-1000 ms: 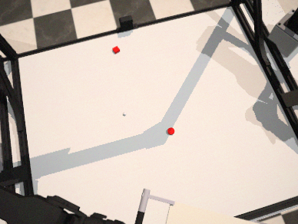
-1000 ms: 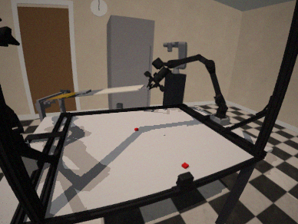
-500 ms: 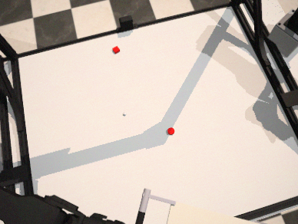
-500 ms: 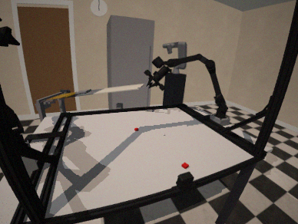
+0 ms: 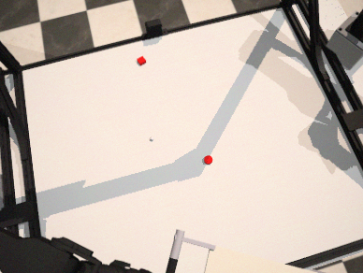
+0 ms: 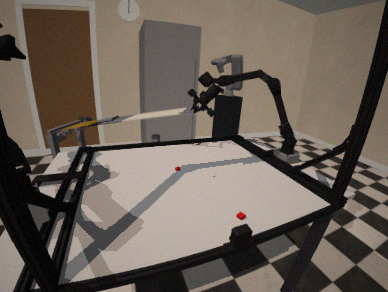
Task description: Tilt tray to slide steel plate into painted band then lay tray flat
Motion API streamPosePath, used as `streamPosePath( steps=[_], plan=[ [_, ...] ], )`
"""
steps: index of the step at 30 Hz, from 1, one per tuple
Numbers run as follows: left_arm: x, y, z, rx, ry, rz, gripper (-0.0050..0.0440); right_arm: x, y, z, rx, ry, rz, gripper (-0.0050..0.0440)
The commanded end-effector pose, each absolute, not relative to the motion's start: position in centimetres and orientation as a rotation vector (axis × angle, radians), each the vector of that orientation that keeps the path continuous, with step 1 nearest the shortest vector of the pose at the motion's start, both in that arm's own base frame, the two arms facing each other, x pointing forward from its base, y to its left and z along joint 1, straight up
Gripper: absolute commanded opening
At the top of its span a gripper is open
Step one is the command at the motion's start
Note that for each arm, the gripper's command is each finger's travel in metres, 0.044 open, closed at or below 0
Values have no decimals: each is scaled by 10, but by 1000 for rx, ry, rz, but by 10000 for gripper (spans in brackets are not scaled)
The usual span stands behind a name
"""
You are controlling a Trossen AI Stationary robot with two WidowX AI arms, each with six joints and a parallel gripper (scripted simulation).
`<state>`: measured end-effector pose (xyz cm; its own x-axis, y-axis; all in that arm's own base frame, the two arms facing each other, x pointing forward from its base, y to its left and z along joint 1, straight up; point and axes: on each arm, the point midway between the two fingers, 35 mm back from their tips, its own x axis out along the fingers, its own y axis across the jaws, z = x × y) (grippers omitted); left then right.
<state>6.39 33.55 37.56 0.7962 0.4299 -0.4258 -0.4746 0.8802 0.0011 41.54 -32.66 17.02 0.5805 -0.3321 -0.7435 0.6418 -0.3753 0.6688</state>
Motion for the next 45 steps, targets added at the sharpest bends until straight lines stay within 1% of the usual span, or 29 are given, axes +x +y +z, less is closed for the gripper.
streamPosePath(
  steps=[1, 5, 10, 15, 16, 20, 45],
  plan=[
    [64, 335, 376, -108, 429, 486, 440, 421, -331, 204, 1652, 184, -993, 0],
    [64, 335, 376, -108, 429, 486, 440, 421, -331, 205, 1651, 182, -991, 0],
    [64, 335, 376, -108, 429, 486, 440, 416, -328, 178, 1652, 193, -1001, 0],
    [64, 335, 376, -108, 429, 486, 440, 405, -322, 96, 1655, 251, -1053, 0],
    [64, 335, 376, -108, 429, 486, 440, 405, -321, 92, 1655, 267, -1066, 0],
    [64, 335, 376, -108, 429, 486, 440, 405, -322, 99, 1656, 313, -1107, 0],
    [64, 335, 376, -108, 429, 486, 440, 412, -325, 150, 1656, 274, -1073, 0]
  ],
)
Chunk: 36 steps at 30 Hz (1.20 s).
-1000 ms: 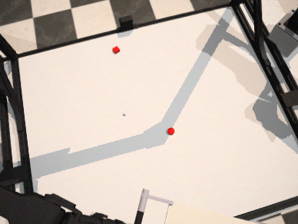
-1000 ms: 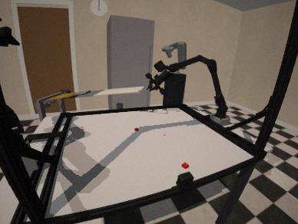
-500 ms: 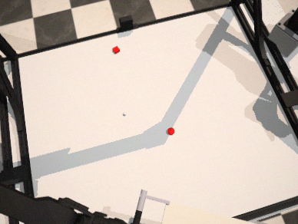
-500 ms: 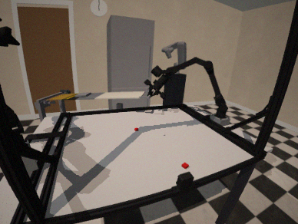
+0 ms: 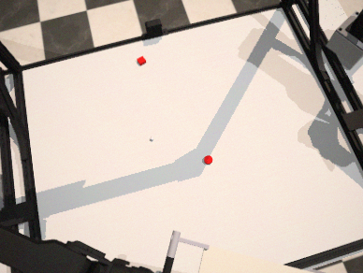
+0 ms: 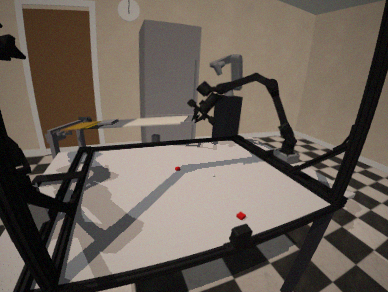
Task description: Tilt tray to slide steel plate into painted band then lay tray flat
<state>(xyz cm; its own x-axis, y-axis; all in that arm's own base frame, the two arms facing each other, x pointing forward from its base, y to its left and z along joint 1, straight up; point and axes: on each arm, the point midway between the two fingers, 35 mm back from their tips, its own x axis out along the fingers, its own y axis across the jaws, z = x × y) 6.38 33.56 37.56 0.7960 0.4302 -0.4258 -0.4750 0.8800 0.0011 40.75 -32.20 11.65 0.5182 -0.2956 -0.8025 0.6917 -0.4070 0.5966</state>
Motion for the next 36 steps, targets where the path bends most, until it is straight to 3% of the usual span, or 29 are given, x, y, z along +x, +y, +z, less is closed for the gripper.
streamPosePath(
  steps=[1, 36],
  plan=[
    [64, 335, 376, -108, 429, 486, 440, 412, -326, 151, 1656, 272, -1071, 0],
    [64, 335, 376, -108, 429, 486, 440, 416, -328, 175, 1654, 232, -1035, 0]
  ],
)
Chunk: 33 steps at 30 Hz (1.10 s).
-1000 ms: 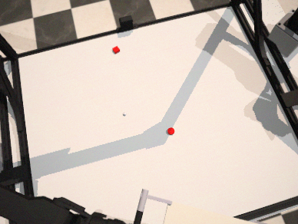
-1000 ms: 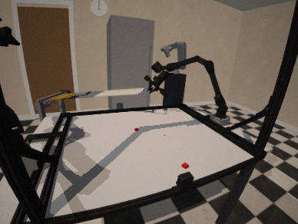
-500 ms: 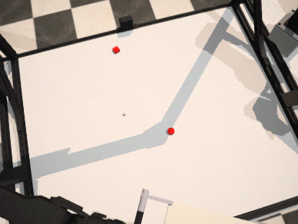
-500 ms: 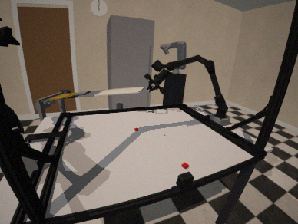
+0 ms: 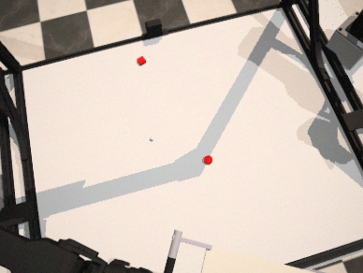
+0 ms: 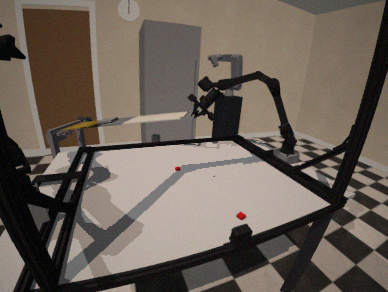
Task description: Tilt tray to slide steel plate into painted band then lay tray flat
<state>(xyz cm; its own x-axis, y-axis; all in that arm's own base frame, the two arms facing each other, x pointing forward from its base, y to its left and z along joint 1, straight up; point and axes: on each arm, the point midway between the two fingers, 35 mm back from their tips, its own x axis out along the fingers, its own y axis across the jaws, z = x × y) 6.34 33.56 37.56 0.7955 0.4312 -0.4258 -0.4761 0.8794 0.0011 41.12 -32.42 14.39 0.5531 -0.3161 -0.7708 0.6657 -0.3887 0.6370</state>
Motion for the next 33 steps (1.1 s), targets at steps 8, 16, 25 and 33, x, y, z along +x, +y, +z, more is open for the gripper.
streamPosePath(
  steps=[8, 16, 25, 33],
  plan=[
    [64, 335, 376, -108, 429, 486, 440, 417, -328, 180, 1654, 224, -1029, 0],
    [64, 335, 376, -108, 429, 486, 440, 418, -329, 185, 1653, 215, -1020, 0],
    [64, 335, 376, -108, 429, 486, 440, 419, -330, 191, 1653, 206, -1012, 0],
    [64, 335, 376, -108, 429, 486, 440, 420, -330, 197, 1652, 195, -1003, 0]
  ],
)
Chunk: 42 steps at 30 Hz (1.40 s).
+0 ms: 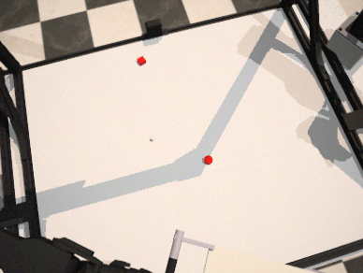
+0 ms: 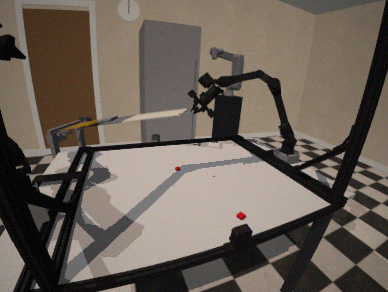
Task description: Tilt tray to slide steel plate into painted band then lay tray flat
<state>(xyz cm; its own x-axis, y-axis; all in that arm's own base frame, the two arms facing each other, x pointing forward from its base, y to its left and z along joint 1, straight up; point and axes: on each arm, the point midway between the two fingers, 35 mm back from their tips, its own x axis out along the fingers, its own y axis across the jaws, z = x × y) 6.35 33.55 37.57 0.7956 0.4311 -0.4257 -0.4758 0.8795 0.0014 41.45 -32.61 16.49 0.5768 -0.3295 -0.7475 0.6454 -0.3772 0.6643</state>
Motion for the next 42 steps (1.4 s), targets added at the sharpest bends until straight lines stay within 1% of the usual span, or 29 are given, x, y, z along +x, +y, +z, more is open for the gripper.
streamPosePath(
  steps=[1, 42],
  plan=[
    [64, 335, 376, -108, 429, 486, 440, 420, -330, 198, 1652, 194, -1002, 0],
    [64, 335, 376, -108, 429, 486, 440, 426, -334, 226, 1648, 140, -954, 0]
  ],
)
